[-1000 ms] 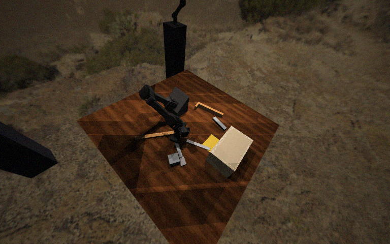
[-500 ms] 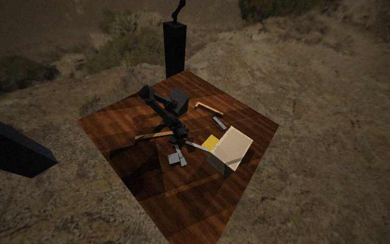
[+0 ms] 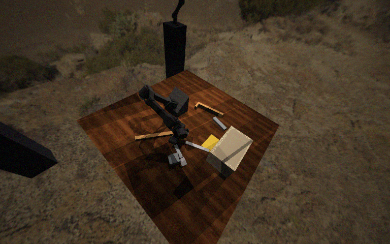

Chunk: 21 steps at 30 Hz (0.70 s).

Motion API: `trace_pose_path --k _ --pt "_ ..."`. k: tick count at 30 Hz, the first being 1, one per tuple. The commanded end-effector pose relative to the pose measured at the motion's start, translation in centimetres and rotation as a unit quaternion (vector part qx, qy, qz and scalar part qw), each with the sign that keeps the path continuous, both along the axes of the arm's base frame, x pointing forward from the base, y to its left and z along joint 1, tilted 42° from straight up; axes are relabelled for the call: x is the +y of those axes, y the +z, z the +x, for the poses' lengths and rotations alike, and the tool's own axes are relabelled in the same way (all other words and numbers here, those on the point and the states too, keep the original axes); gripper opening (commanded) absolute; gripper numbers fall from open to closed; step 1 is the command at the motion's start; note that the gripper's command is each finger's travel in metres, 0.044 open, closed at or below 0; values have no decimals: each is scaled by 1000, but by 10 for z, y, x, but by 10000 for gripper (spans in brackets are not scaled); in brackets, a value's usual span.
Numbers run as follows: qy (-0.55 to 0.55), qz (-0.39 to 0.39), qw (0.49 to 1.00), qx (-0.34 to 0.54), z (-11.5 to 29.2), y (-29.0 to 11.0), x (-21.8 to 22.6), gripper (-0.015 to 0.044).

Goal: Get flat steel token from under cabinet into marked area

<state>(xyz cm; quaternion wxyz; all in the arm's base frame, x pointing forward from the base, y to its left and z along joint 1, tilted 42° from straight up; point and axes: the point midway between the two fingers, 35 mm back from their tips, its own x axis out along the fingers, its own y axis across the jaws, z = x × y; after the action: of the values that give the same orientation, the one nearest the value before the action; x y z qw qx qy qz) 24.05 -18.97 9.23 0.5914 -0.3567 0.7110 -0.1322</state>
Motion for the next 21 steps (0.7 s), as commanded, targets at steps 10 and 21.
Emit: trace_pose_path --k 10,21 --pt "0 -3 1000 -3 1 0 -1 270" --pt "3 -3 1000 0 -4 -3 -4 270"
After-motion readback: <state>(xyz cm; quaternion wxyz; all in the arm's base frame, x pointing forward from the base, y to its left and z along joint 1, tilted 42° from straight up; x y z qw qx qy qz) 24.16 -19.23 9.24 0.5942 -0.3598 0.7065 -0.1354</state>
